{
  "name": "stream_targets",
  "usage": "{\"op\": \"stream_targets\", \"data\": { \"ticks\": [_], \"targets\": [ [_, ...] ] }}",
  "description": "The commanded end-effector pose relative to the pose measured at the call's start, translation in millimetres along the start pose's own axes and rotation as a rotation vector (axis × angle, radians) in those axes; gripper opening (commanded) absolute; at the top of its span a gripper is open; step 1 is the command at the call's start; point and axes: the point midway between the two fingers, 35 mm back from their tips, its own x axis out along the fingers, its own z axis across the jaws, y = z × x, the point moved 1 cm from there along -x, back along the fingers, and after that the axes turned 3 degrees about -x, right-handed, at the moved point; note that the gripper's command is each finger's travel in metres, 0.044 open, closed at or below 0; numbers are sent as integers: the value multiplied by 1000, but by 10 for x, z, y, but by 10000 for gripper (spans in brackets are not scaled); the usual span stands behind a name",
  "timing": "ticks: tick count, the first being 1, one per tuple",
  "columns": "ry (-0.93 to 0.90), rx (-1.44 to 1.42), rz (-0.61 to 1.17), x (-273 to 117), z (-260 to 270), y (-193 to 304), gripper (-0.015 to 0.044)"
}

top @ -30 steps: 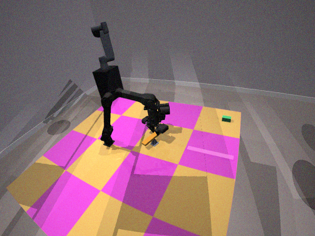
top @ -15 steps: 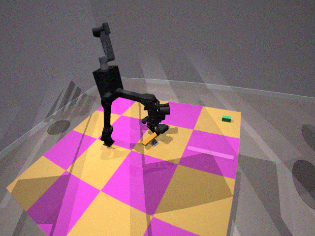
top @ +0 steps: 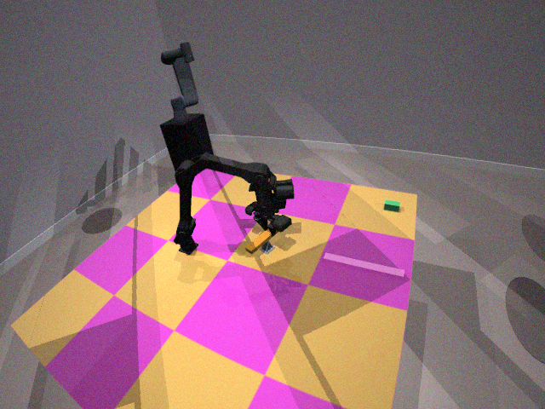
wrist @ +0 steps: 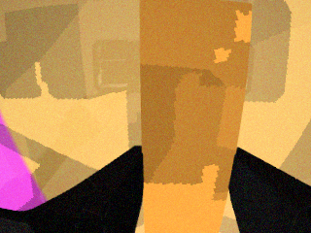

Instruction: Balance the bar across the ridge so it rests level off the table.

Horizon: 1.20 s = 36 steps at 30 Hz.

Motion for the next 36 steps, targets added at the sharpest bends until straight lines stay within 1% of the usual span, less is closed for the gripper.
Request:
{"op": "stream_targets", "data": {
  "ticks": [1, 36],
  "targets": [
    [-1, 2, -2, 7, 0, -2, 0],
    [-1, 2, -2, 36, 0, 0, 0]
  ]
}}
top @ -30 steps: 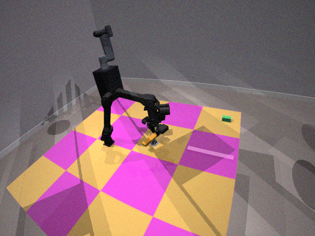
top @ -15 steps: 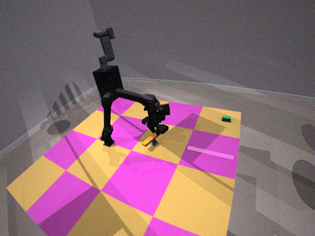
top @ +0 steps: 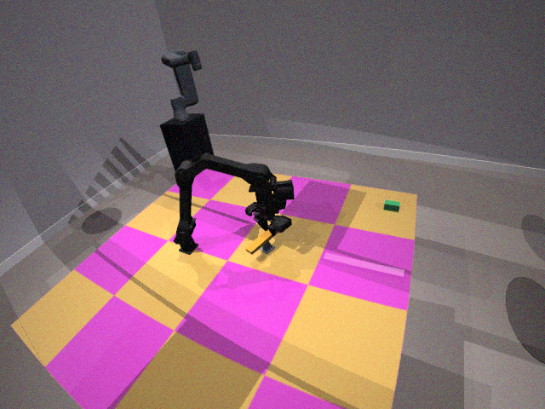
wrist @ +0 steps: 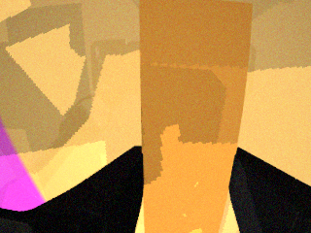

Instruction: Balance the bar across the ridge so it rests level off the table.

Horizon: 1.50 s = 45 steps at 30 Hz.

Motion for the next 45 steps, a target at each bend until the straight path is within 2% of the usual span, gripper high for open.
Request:
{"op": "stream_targets", "data": {
  "ticks": [1, 45],
  "targets": [
    [-1, 1, -2, 8, 0, -1, 0],
    [-1, 1, -2, 45, 3, -2, 0]
  ]
}}
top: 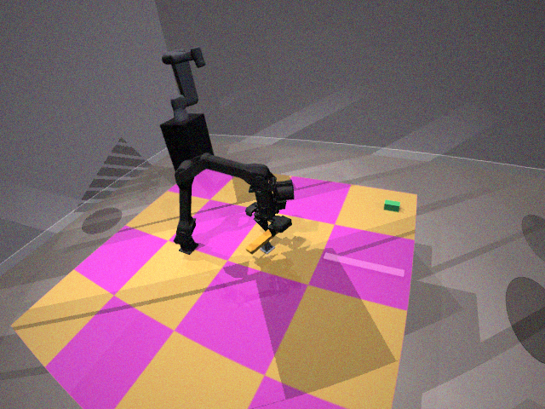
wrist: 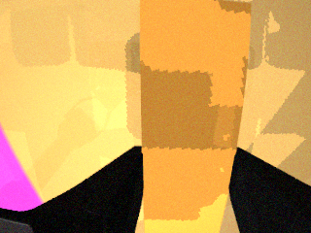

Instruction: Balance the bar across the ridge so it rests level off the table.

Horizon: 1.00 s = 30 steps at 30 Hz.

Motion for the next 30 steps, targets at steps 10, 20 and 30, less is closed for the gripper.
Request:
{"op": "stream_targets", "data": {
  "ticks": [10, 20, 30],
  "targets": [
    [-3, 1, 0, 31, 7, -1, 0],
    [-3, 1, 0, 40, 8, -2, 0],
    [-3, 1, 0, 12, 8, -3, 0]
  ]
}}
